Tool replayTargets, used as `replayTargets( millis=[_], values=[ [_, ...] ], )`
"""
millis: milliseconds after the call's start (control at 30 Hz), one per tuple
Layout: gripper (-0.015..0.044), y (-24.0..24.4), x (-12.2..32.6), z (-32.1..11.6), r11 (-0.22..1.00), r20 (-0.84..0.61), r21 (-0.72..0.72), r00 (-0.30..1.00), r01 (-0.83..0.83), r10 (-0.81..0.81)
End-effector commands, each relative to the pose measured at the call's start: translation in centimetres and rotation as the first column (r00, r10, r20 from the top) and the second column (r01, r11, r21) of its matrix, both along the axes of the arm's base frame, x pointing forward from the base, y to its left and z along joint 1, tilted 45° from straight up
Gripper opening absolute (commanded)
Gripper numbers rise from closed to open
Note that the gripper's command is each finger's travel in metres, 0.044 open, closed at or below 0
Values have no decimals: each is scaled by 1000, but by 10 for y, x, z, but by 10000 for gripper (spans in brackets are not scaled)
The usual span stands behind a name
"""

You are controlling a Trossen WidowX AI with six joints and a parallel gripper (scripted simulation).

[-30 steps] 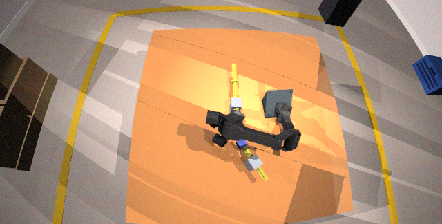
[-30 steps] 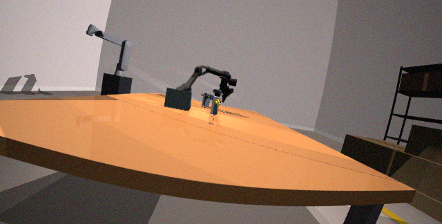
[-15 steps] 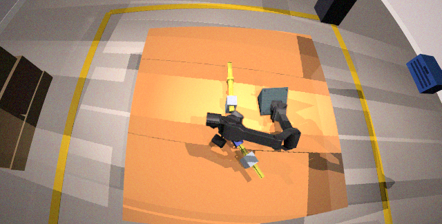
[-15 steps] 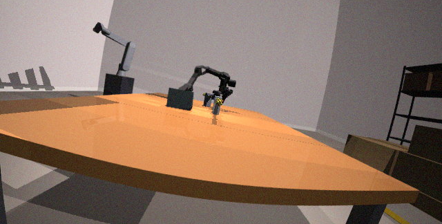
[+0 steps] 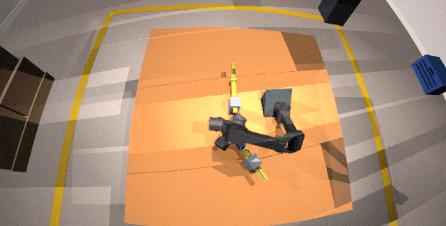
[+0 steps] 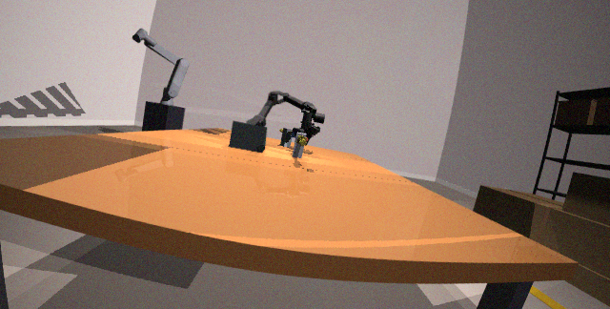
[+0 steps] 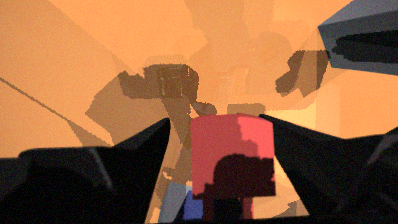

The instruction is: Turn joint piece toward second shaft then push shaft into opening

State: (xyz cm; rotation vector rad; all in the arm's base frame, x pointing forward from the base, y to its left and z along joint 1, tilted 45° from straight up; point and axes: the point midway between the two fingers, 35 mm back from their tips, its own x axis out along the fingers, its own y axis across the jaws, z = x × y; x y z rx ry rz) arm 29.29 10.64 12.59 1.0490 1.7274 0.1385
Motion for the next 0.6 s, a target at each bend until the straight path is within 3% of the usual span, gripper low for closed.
replayTargets(
  millis=[0,167,567],
  values=[
    [309,1,-2,-2,1000,-10,3,1000,4,-4],
    [182,1,-2,-2,1000,-10,3,1000,4,-4],
    [182,1,-2,-2,1000,-10,3,1000,4,-4]
  ],
)
